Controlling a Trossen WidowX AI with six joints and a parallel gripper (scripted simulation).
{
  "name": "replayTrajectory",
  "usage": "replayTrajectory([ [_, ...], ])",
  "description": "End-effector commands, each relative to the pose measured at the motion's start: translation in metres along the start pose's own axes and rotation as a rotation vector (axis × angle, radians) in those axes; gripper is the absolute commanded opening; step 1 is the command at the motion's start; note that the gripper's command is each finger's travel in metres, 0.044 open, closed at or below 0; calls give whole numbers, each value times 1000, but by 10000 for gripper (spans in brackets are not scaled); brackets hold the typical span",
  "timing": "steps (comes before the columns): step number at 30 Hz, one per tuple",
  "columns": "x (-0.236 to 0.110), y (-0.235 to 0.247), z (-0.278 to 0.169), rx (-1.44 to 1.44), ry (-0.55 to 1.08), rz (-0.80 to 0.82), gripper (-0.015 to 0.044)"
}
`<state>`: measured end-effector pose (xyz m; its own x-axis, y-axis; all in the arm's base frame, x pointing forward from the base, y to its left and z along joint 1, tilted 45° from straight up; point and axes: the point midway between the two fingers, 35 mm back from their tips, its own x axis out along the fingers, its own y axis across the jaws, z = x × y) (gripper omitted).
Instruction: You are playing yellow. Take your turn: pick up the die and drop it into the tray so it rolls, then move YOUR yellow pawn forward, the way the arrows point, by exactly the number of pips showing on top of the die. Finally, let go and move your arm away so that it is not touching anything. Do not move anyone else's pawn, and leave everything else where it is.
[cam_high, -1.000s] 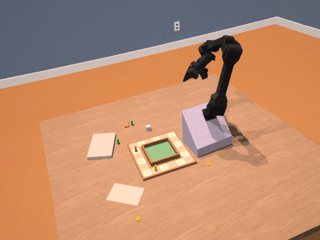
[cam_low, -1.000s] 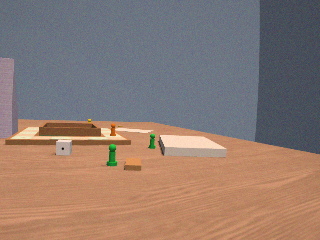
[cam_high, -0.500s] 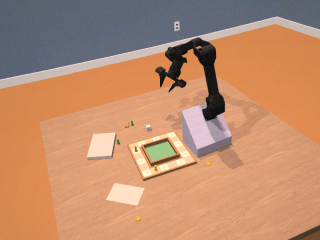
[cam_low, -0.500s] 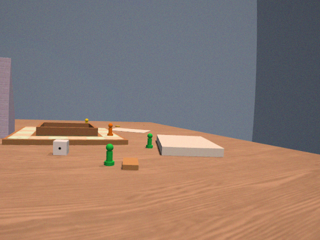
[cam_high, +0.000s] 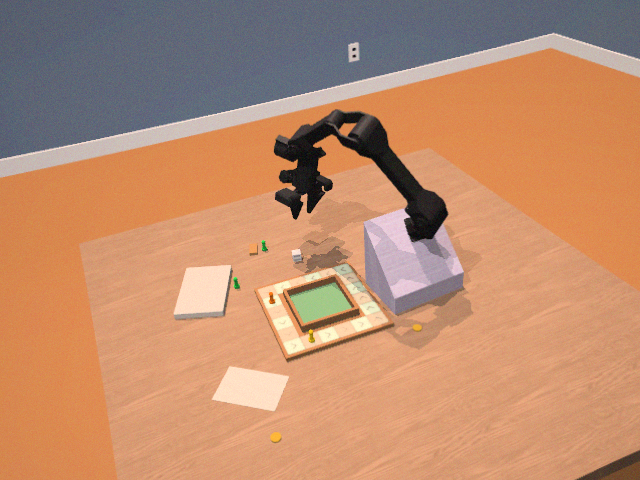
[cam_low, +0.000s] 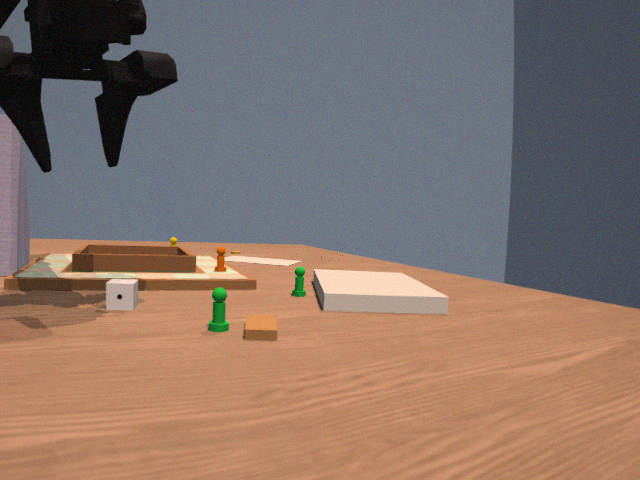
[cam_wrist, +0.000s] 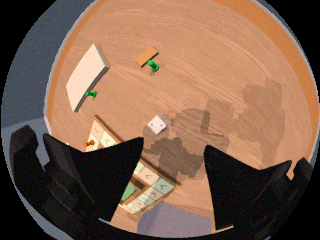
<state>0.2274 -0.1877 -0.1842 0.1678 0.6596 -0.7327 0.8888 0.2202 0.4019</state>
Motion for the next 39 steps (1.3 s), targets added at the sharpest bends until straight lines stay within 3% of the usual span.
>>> replayTrajectory([
  [1,57,36,-8,-663,117,-84,275],
  [5,75,41,-17,-886,168,-102,275],
  [16,76,42,-14,-886,168,-102,275],
  [39,116,37,-18,-886,168,-100,275],
])
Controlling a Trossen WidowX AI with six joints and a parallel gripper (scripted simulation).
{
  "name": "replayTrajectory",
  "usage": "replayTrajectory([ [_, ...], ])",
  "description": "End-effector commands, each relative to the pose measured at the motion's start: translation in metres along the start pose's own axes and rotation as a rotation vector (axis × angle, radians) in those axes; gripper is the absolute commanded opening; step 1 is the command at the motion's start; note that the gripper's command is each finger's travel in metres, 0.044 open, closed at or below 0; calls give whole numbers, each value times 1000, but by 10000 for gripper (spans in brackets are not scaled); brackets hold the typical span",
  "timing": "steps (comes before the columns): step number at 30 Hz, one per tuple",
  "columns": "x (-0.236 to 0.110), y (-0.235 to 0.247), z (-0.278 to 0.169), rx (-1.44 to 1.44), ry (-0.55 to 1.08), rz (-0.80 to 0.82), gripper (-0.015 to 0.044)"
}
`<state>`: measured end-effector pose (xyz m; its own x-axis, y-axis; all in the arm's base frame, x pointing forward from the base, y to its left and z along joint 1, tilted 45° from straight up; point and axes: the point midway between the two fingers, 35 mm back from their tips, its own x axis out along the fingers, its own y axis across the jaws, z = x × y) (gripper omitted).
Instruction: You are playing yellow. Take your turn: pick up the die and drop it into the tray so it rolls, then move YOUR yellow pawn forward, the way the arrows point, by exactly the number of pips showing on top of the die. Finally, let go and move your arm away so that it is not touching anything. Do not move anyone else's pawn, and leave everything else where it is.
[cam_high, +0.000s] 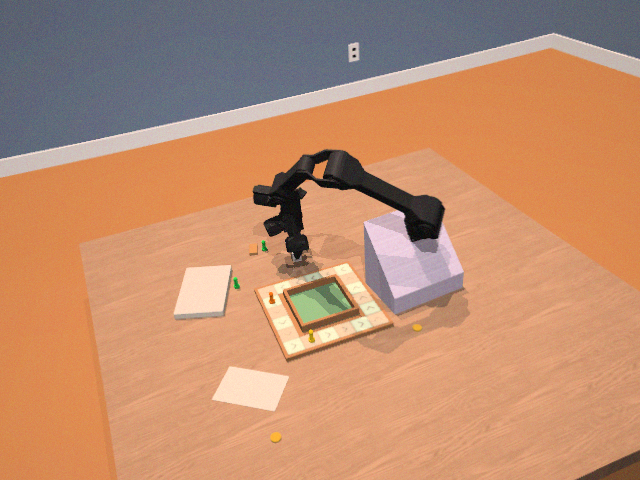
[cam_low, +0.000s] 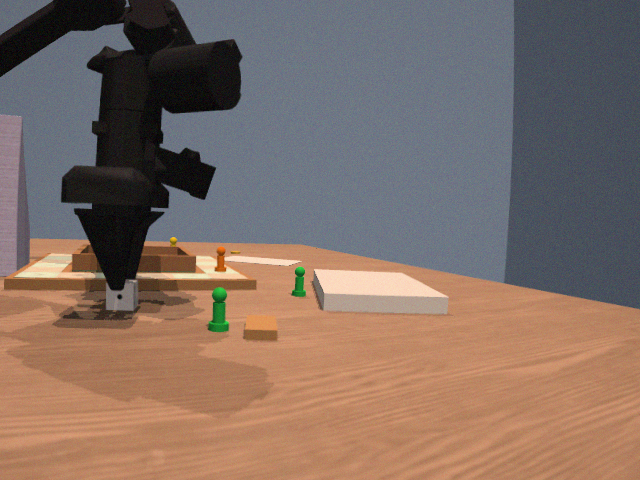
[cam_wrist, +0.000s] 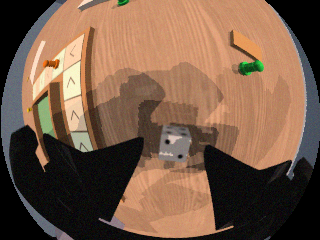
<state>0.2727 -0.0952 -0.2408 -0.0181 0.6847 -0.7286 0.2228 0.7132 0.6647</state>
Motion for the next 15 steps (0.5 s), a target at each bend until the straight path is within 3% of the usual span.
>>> replayTrajectory([
  [1,7,1,-1,8,2,5,275],
  [6,13,1,-1,8,2,5,275],
  [12,13,1,-1,8,2,5,118],
  [15,13,1,-1,8,2,5,97],
])
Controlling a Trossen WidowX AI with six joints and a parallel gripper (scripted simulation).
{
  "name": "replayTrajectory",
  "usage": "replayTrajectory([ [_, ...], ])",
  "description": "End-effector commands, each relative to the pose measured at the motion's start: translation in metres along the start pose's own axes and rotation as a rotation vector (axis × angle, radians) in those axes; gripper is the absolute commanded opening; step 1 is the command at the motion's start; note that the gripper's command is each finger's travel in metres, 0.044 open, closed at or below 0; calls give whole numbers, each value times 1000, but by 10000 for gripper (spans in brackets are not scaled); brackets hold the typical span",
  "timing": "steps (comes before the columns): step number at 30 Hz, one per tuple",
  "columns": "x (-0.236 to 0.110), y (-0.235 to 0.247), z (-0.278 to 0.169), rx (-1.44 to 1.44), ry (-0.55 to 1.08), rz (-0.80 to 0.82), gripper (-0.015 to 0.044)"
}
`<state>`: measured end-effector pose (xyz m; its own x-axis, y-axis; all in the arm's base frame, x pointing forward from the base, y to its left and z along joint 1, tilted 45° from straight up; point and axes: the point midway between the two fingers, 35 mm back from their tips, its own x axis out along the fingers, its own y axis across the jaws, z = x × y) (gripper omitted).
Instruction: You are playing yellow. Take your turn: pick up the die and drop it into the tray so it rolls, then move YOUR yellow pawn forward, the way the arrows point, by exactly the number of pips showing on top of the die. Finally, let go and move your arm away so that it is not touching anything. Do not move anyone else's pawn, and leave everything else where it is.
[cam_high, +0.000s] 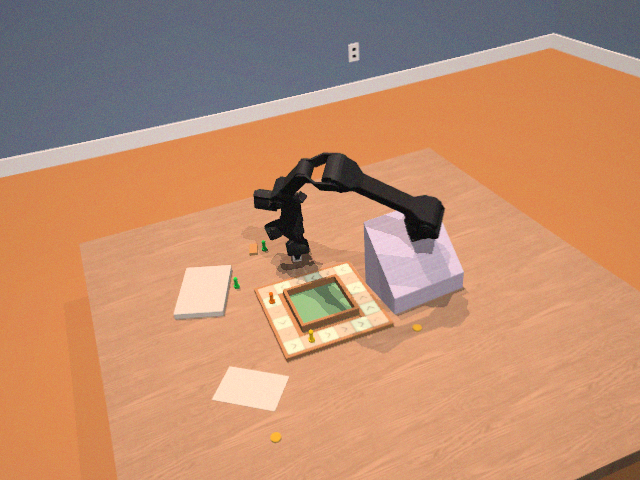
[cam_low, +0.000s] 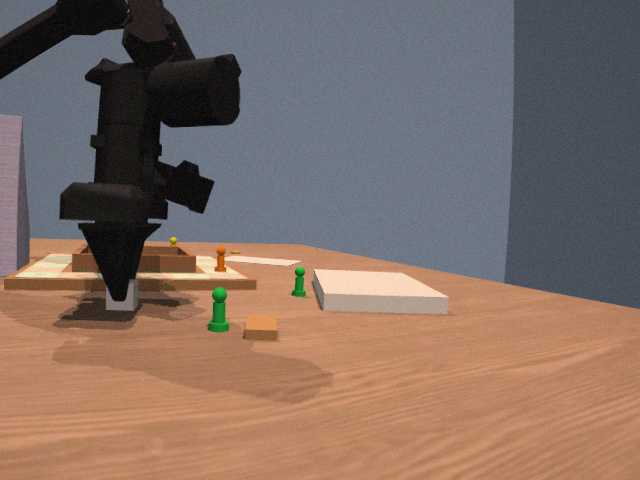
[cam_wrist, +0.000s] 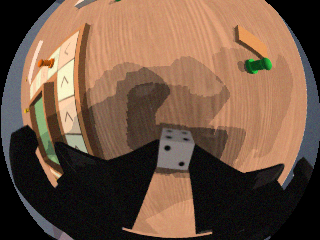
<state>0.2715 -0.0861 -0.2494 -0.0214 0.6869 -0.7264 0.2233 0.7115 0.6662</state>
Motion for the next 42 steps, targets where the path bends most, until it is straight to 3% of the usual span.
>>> replayTrajectory([
  [1,1,0,0,7,-2,3,91],
  [4,1,0,0,7,-2,3,71],
  [7,-5,0,1,7,-2,2,0],
  [20,-122,-2,-4,9,-1,-3,0],
  [42,-117,79,10,455,-16,-21,0],
])
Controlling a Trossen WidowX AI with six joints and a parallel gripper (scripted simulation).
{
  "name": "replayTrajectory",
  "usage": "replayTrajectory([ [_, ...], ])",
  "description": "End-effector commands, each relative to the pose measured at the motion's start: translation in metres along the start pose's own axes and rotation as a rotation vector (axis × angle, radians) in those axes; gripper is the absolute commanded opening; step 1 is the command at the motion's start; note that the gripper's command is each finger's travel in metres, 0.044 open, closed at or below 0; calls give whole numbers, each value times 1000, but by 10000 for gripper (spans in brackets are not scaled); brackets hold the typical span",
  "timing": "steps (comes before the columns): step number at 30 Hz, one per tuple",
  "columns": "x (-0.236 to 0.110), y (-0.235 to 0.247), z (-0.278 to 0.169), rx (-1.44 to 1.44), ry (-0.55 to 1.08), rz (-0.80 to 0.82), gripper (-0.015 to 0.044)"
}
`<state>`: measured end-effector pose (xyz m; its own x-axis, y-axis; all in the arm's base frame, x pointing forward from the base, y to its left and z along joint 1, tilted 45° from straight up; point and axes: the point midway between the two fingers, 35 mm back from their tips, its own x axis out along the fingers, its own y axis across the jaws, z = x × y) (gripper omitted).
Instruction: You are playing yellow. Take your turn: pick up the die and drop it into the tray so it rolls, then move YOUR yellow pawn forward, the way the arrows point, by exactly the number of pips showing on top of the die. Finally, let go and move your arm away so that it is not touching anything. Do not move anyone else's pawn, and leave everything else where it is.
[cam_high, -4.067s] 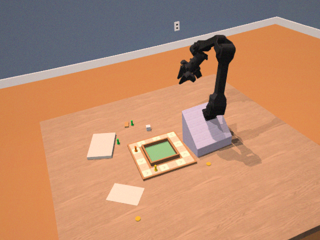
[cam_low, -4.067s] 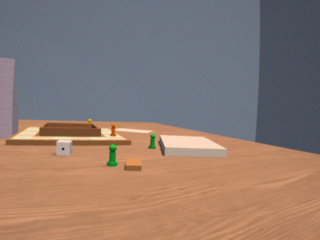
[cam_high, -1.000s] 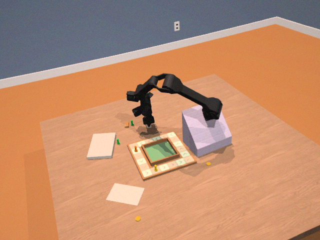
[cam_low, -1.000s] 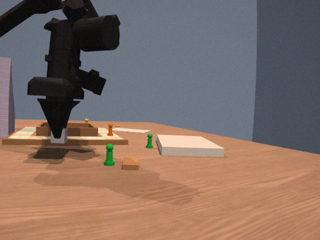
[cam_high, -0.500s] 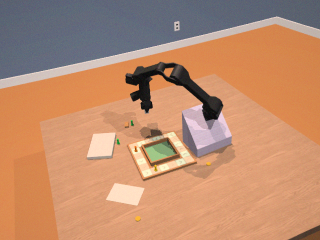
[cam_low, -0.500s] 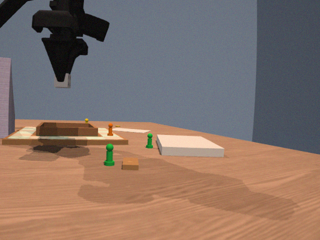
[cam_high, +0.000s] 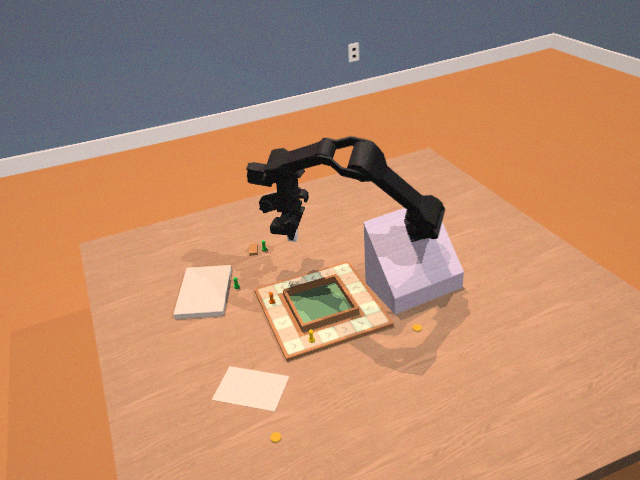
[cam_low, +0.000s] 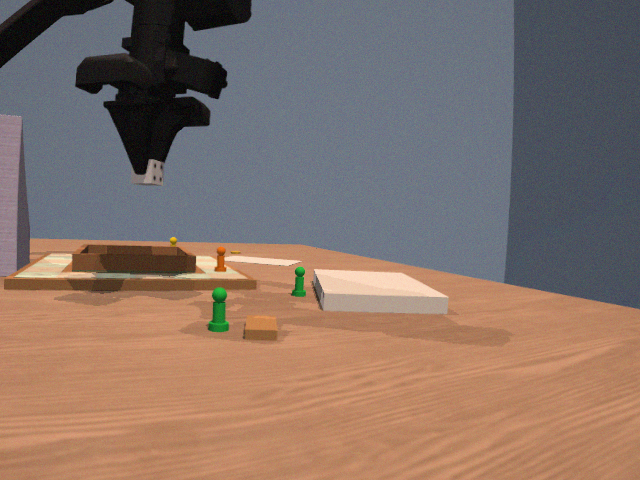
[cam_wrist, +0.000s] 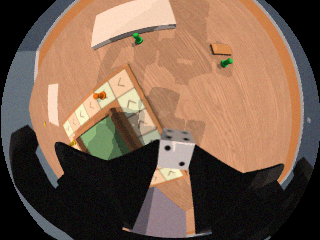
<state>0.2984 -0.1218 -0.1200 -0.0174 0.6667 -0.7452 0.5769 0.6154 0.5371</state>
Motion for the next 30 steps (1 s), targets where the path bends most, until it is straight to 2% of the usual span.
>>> replayTrajectory([
  [1,3,15,-6,89,0,2,0],
  [30,26,120,-76,773,22,15,0],
])
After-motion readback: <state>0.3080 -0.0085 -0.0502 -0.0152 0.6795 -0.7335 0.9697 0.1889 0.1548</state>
